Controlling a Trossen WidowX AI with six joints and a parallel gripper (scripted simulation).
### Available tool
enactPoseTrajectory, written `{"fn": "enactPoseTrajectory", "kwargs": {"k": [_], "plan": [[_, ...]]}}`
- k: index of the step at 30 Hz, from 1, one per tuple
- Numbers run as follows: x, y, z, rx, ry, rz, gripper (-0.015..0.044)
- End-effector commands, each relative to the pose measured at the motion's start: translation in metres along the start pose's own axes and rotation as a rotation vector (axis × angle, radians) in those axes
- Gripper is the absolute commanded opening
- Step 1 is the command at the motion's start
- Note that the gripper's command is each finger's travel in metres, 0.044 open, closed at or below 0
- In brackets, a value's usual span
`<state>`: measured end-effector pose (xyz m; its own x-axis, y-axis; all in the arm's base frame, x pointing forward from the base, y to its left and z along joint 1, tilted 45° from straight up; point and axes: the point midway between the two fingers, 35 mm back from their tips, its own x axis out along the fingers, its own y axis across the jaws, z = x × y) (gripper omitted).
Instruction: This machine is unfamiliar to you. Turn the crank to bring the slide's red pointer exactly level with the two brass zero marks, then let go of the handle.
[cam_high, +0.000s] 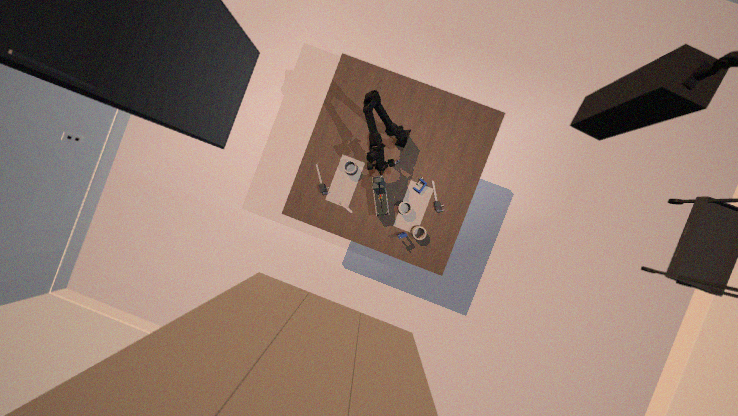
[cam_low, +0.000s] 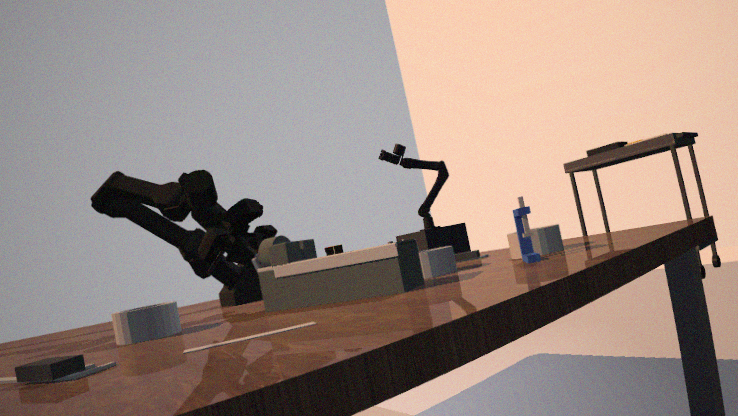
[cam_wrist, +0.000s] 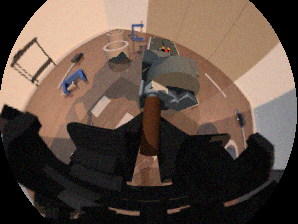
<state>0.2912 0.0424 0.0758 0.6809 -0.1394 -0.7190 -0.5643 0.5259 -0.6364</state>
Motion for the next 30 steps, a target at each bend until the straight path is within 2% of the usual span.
{"fn": "enactPoseTrajectory", "kwargs": {"k": [1,30], "plan": [[-0.006,-0.004,0.006,-0.001,-0.012,-0.004,0.0000],[-0.014,-0.019,0.012,-0.001,-0.012,-0.004,0.0000]]}}
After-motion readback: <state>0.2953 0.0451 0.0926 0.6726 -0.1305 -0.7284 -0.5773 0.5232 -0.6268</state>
